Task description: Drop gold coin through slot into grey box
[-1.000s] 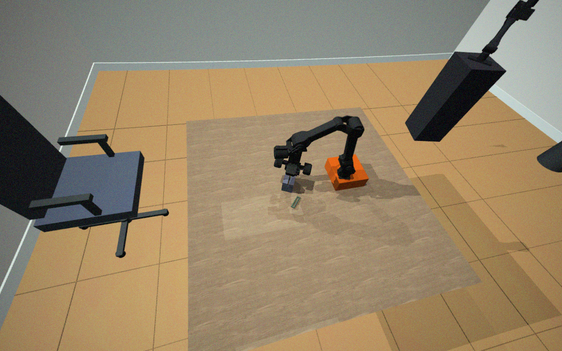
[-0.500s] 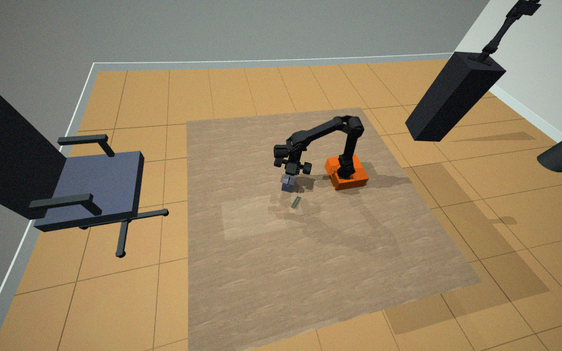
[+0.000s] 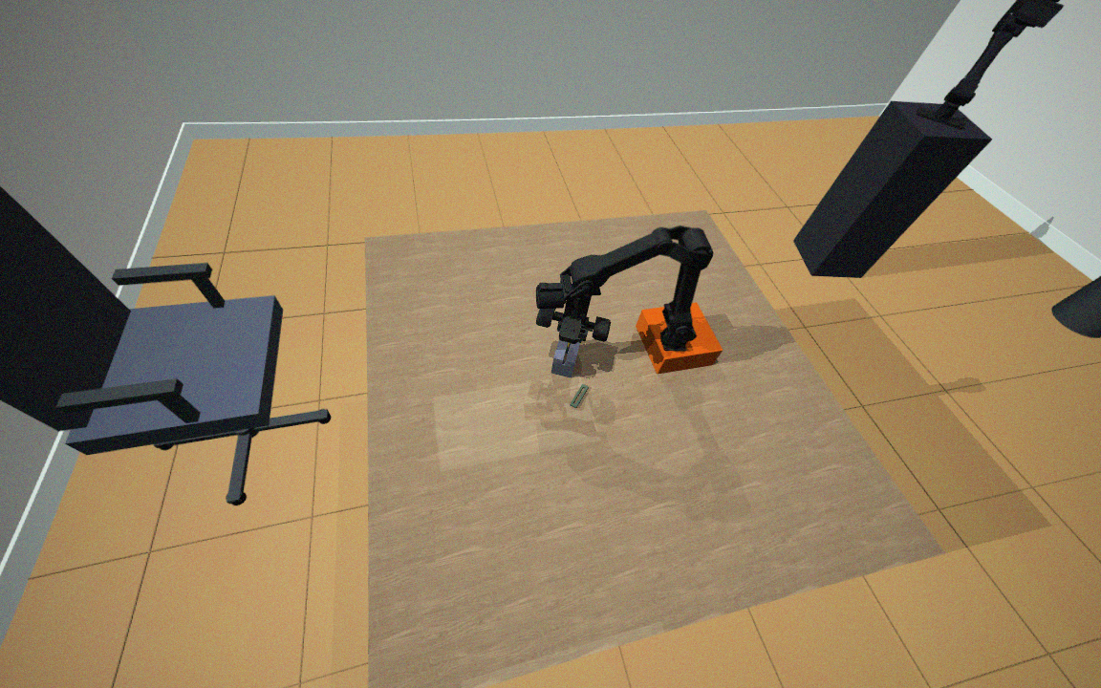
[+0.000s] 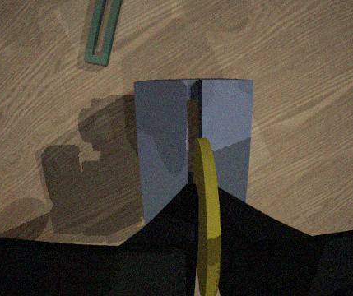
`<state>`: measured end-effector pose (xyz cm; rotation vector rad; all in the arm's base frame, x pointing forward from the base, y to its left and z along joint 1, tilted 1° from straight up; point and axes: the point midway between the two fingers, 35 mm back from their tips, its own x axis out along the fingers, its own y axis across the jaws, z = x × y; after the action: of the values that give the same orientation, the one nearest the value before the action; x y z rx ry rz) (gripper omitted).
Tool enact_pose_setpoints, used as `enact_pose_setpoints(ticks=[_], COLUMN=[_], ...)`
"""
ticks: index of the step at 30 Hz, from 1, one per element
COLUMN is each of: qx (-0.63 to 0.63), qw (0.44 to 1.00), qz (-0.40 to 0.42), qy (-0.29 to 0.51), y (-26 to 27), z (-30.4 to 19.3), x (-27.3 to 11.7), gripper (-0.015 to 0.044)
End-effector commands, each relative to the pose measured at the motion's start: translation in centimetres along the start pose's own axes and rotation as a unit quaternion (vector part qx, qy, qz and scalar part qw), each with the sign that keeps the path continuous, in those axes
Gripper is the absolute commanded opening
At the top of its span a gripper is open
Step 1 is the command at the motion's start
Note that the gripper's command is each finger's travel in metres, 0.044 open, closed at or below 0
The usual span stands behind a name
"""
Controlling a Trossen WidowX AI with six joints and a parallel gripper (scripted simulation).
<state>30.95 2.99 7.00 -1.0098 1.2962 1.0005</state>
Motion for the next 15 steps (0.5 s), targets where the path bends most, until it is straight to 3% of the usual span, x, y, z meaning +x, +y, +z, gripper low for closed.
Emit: enact_pose_setpoints(ticks=[1,15], qx=[0.001,0.005], qw=[1.0,1.0], qz=[0.0,0.0], qy=[0.0,0.0], y=[0.03,0.14], z=[0.02,-0.1], x=[0.23,0.73], gripper=[0.0,0.0])
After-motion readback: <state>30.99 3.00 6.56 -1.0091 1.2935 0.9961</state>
